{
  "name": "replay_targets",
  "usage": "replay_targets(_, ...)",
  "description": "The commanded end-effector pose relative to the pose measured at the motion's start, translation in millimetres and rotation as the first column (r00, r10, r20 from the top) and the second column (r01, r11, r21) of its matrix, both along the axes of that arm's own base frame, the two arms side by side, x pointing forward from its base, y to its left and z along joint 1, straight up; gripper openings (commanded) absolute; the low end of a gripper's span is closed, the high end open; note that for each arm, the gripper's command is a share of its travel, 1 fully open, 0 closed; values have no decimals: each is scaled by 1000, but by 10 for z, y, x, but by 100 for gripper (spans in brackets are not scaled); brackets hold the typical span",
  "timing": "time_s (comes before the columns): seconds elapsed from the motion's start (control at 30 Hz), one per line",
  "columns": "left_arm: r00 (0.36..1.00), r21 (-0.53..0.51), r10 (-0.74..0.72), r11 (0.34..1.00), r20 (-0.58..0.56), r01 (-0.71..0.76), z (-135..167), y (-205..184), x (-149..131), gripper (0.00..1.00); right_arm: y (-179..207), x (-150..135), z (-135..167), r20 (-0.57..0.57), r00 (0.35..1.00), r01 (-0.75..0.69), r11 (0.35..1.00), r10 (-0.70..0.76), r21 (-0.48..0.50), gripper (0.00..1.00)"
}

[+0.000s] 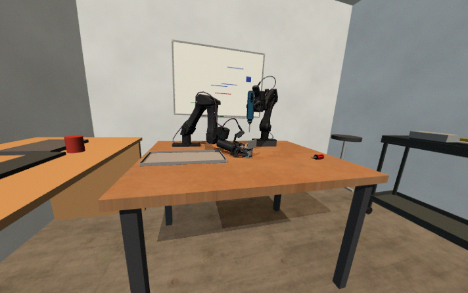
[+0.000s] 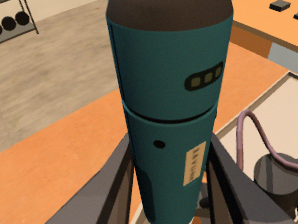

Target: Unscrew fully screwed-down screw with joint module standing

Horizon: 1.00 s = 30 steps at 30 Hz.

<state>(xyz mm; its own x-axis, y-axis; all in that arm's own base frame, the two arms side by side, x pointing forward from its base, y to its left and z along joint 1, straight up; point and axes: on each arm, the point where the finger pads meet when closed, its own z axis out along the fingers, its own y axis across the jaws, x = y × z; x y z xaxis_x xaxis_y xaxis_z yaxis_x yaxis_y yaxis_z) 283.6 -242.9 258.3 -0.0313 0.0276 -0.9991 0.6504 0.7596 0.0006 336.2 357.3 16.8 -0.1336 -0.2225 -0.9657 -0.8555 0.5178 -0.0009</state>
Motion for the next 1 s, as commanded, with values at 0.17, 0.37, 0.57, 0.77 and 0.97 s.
replay_targets(0.17,989,-128,11,992,148,9,740,-35,72,42,-25,-82,-148,-42,999,-8,1000,7,-26,59)
replay_targets(0.37,989,-128,11,992,148,8,745,-35,73,42,-25,-82,-148,-42,999,-8,1000,7,-26,59)
replay_targets(0.57,989,-131,11,991,151,9,730,-32,69,42,-25,-82,-148,-42,999,-8,1000,7,-26,59)
replay_targets(0.77,989,-131,10,991,151,9,716,-30,64,42,-25,-82,-148,-42,999,-8,1000,7,-26,59)
replay_targets(0.97,988,-131,10,991,151,10,714,-30,63,42,-25,-82,-148,-42,999,-8,1000,7,-26,59)
